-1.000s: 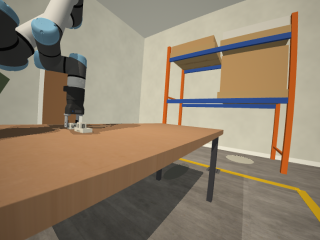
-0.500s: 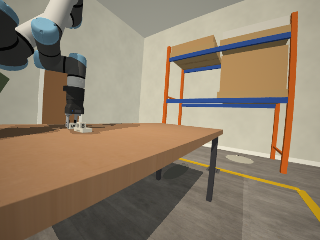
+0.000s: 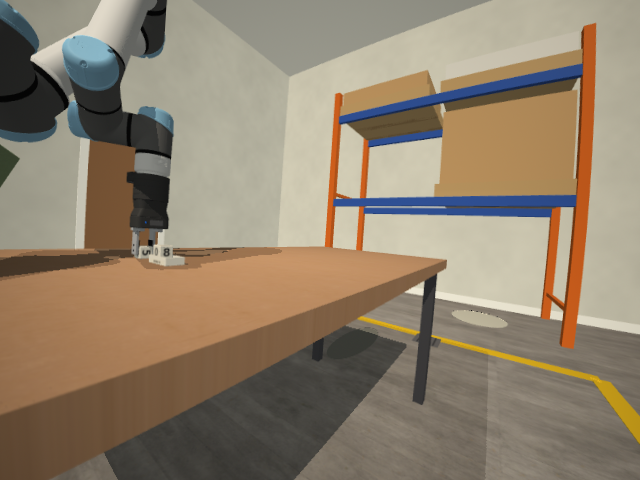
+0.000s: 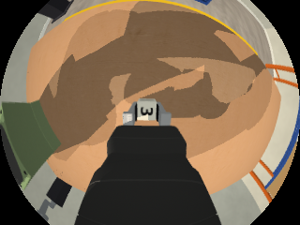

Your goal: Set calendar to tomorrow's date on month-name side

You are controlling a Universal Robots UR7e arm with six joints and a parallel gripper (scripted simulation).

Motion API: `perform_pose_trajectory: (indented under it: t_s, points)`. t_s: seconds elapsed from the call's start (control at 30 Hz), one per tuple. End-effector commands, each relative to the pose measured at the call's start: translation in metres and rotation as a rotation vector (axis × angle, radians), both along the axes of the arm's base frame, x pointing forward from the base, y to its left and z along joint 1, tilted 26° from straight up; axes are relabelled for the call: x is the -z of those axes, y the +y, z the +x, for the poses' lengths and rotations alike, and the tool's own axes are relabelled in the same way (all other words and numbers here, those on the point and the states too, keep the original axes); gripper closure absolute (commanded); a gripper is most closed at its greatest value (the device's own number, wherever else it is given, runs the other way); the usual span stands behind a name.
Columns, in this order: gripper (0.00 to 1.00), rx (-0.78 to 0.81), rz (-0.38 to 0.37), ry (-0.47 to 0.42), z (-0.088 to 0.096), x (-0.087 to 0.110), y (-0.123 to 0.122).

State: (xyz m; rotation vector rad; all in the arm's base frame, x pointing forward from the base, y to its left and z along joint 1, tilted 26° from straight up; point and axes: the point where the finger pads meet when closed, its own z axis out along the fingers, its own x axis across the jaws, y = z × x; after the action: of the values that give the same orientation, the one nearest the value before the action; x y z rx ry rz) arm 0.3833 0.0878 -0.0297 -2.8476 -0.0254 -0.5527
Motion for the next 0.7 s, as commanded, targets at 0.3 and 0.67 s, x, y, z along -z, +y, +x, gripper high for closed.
perform_pose_trajectory:
  t_s: [0.3,0.67]
  points:
    - [0.43,-0.002,-0.002,-0.003,0.0015,-0.001,-0.0001]
    - [0.43,0.0,-0.001,-0.002,-0.0012,-0.0047,-0.0015]
